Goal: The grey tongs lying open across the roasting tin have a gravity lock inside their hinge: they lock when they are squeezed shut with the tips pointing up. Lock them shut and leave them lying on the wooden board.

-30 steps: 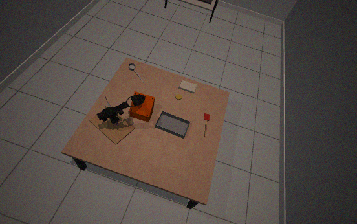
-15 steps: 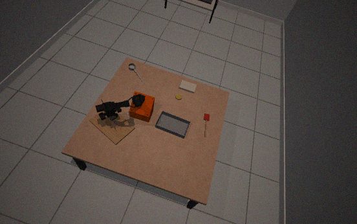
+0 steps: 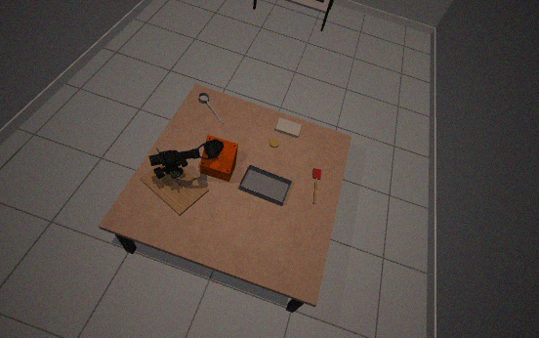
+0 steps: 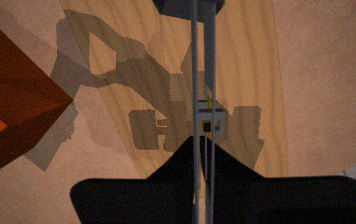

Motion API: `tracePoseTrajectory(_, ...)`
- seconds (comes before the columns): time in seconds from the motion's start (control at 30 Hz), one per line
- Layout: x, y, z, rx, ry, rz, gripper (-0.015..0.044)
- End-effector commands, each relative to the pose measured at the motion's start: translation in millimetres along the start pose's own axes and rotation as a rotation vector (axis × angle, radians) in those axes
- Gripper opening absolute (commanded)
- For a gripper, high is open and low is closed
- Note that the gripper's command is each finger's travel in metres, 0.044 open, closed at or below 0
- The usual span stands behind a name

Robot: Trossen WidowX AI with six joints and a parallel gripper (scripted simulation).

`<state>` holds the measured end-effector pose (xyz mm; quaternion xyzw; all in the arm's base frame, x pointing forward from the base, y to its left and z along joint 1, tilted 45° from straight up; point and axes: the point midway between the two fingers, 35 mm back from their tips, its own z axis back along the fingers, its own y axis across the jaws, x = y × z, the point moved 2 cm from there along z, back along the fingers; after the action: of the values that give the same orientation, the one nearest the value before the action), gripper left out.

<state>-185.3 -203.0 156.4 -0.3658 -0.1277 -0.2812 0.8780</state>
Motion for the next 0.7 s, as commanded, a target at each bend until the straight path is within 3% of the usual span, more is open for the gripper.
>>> tracePoseTrajectory(0.0,-1,1,-6,0.003,-0.001,-0.005,-0.0150)
tracePoseTrajectory(0.67,-3,-1,-39,0.006,0.000,-0.004,-0.0150)
